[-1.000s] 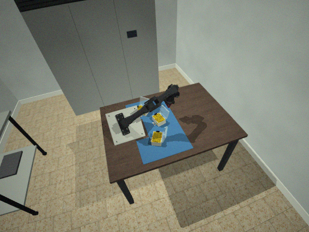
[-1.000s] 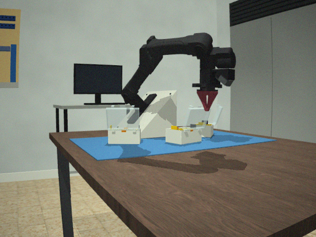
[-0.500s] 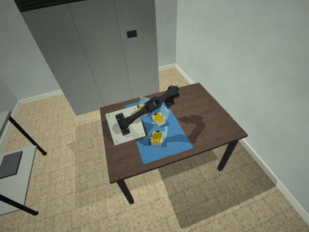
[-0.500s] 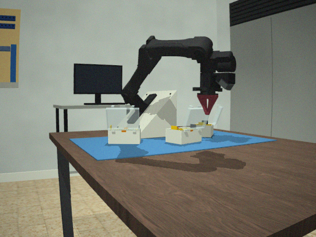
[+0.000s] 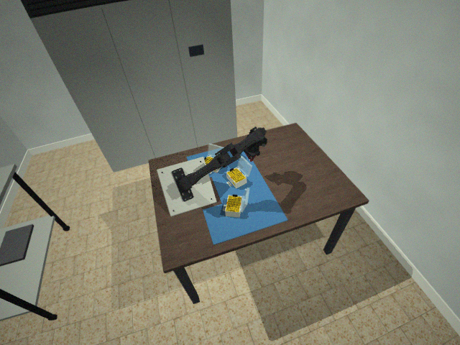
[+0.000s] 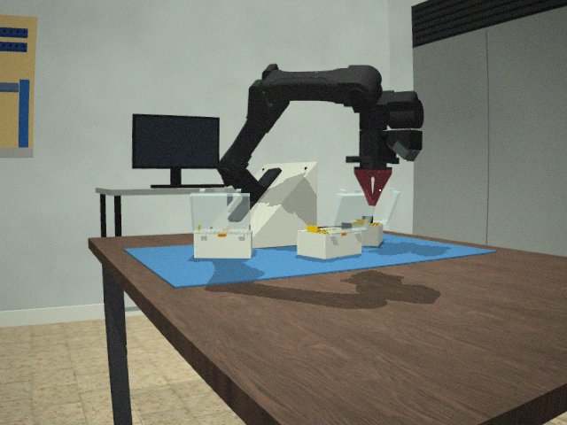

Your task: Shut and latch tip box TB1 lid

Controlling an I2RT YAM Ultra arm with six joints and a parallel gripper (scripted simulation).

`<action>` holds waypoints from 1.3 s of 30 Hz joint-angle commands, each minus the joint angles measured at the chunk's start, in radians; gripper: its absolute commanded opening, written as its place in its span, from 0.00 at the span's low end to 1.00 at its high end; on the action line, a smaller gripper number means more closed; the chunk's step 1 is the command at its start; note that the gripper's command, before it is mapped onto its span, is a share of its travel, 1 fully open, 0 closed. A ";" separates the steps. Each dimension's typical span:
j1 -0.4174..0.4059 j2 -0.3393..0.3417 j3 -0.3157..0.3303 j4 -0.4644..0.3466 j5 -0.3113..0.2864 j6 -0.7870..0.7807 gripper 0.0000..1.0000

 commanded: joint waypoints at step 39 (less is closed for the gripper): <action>0.017 -0.018 -0.014 0.011 0.001 0.000 0.00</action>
